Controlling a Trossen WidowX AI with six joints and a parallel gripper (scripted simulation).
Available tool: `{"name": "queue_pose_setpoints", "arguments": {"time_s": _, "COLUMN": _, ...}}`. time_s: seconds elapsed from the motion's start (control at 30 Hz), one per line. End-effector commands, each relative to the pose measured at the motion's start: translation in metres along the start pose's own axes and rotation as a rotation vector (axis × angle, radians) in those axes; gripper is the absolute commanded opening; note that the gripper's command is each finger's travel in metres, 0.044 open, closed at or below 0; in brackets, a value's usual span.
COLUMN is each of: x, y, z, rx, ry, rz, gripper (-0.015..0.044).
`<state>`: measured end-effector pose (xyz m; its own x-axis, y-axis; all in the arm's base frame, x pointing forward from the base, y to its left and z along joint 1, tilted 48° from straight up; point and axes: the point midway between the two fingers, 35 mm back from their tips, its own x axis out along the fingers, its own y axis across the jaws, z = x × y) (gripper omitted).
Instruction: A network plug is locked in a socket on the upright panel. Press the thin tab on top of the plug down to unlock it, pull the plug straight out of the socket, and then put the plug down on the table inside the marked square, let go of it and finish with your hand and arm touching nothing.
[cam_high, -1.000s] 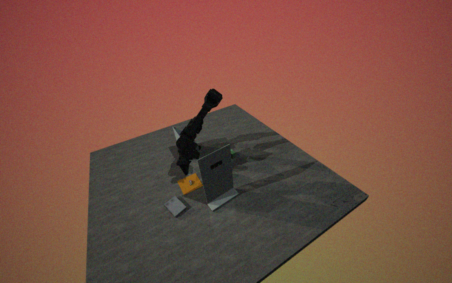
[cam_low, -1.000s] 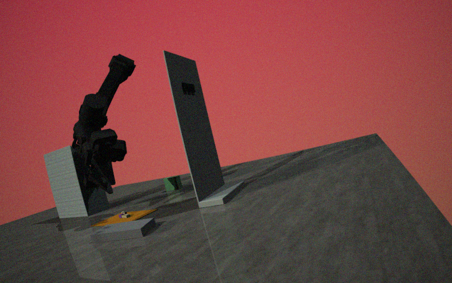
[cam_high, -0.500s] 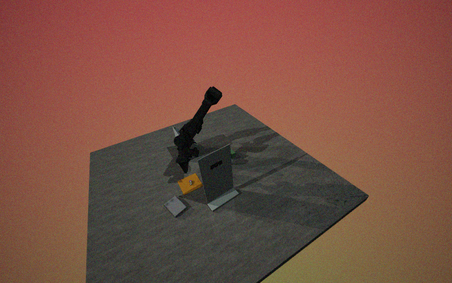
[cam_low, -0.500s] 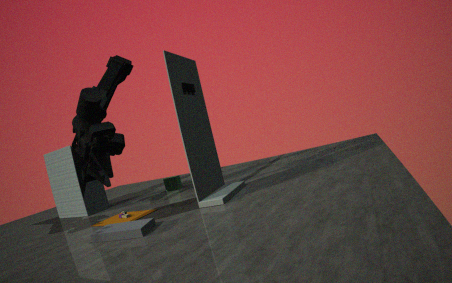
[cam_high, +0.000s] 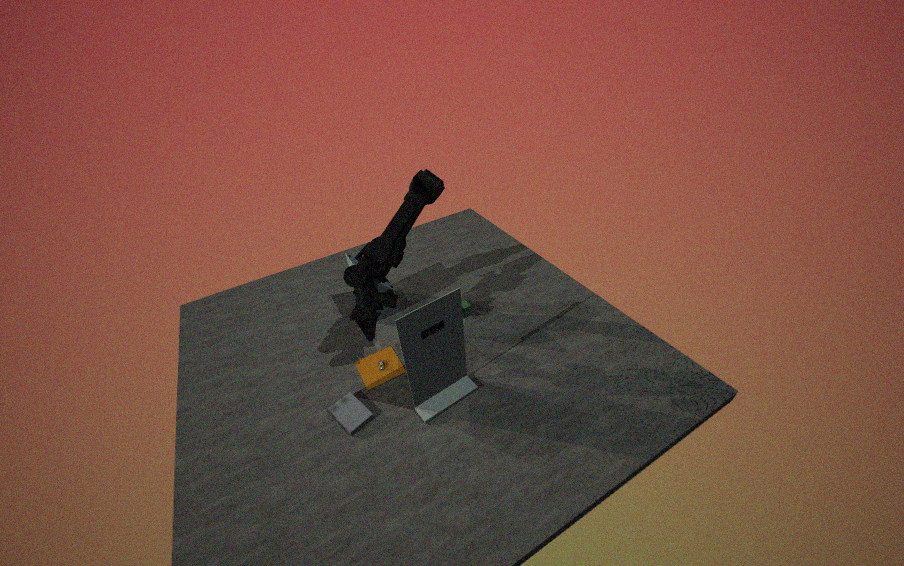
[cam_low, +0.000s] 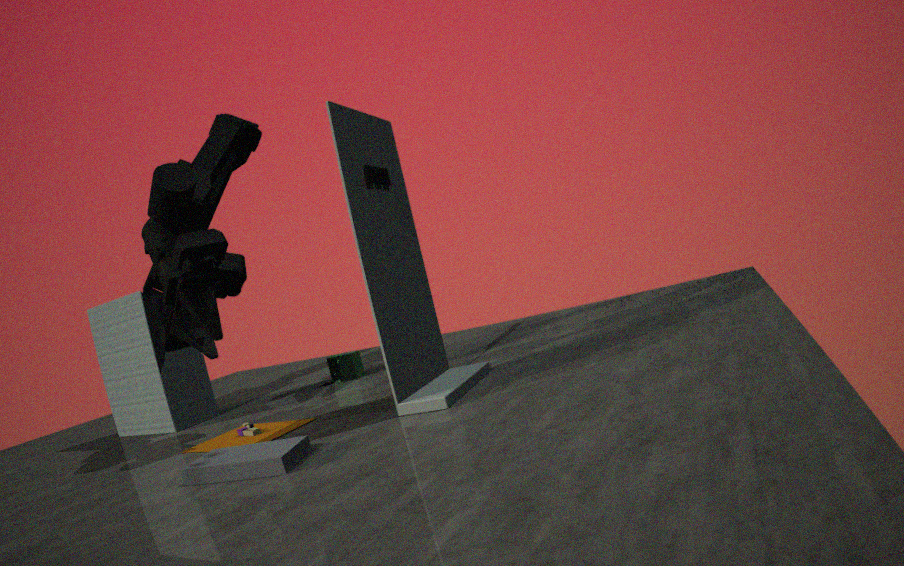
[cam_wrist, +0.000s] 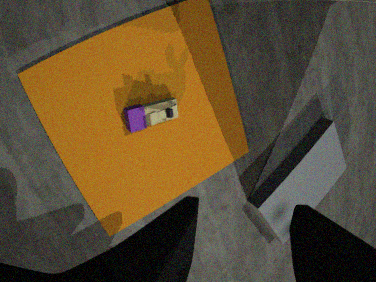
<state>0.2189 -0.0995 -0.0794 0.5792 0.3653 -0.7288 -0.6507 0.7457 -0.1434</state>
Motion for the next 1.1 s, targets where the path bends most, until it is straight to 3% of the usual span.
{"name": "queue_pose_setpoints", "arguments": {"time_s": 0.0, "x": -0.006, "y": -0.006, "z": 0.002, "rx": -0.010, "ry": -0.004, "rz": -0.008, "gripper": 0.0156}}
{"name": "queue_pose_setpoints", "arguments": {"time_s": 0.47, "x": -0.017, "y": -0.009, "z": 0.001, "rx": 0.003, "ry": -0.002, "rz": -0.003, "gripper": 0.0156}}
{"name": "queue_pose_setpoints", "arguments": {"time_s": 1.07, "x": -0.067, "y": -0.051, "z": -0.001, "rx": 0.003, "ry": 0.002, "rz": -0.009, "gripper": 0.0156}}
